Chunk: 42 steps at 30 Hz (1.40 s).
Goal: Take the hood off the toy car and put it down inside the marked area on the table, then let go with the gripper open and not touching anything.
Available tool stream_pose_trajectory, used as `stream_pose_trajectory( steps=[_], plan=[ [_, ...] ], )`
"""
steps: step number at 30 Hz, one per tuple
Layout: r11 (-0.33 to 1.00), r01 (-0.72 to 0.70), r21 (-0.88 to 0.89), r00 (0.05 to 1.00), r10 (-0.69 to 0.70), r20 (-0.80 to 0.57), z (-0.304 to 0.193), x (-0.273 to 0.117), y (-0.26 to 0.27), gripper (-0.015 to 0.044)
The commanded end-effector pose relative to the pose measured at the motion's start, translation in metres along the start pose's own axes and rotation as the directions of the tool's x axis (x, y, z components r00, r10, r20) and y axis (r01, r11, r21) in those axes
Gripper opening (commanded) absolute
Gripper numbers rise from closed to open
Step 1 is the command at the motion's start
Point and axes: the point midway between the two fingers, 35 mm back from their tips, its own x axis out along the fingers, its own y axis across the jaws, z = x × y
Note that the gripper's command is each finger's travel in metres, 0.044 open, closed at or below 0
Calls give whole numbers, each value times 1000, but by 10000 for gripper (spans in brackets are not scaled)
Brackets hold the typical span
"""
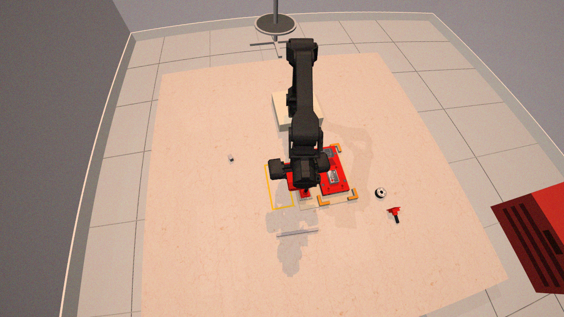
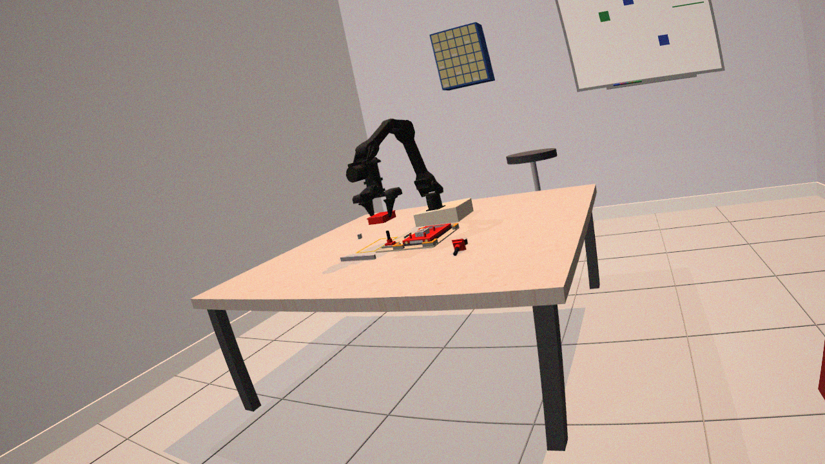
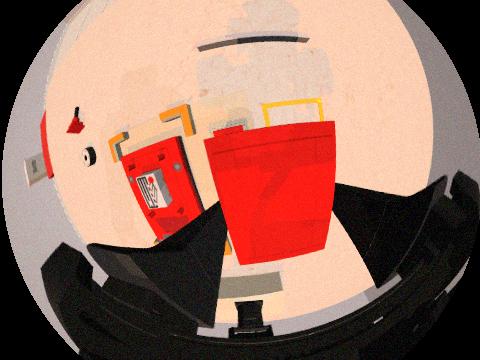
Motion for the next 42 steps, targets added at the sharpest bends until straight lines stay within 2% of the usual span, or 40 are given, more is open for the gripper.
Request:
stream_pose_trajectory(
  steps=[1,12,42],
  plan=[
    [1000,2,-9,1000,-2,3,-3,-3,-15,0],
    [1000,10,-26,1000,-10,-1,-16,-5,-58,0],
    [1000,10,-27,1000,-10,-1,-15,15,-59,0]
  ],
)
